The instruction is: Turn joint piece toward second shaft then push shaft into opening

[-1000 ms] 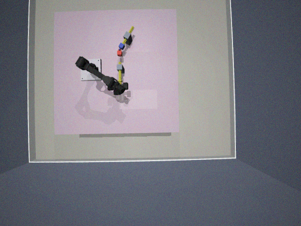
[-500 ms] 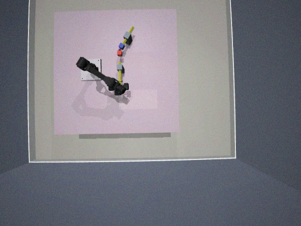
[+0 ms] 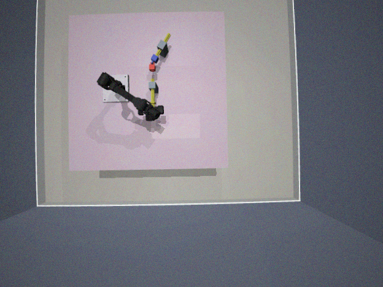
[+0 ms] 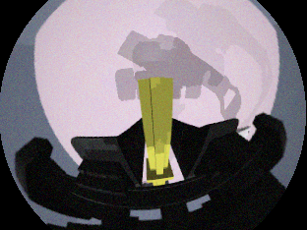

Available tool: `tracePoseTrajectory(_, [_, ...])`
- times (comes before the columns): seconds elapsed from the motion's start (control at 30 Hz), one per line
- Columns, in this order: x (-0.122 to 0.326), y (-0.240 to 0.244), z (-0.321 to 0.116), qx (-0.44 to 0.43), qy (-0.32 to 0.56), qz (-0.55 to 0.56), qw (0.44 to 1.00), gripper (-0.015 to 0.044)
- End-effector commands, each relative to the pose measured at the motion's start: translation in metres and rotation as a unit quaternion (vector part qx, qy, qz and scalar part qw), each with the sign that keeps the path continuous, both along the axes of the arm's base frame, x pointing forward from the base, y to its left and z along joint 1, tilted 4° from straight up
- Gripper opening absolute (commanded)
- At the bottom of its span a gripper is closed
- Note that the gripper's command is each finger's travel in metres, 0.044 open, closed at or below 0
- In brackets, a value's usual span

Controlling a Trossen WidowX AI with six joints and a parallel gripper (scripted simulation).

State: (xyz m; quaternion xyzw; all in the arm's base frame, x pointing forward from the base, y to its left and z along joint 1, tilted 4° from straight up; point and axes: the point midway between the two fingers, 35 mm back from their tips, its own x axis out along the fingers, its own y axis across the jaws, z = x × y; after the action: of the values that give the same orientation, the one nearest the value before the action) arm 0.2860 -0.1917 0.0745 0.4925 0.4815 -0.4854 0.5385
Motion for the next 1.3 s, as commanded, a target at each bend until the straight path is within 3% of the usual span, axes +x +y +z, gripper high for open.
tracePoseTrajectory(0.0, [-0.0003, -0.0003, -0.0006, -0.001, 0.001, -0.003, 1.000, 0.0102])
tracePoseTrajectory(0.37, [-0.0003, -0.0003, -0.0006, -0.001, 0.001, -0.003, 1.000, 0.0067])
tracePoseTrajectory(1.27, [-0.0003, -0.0002, -0.0001, -0.001, 0.001, -0.001, 1.000, 0.0067])
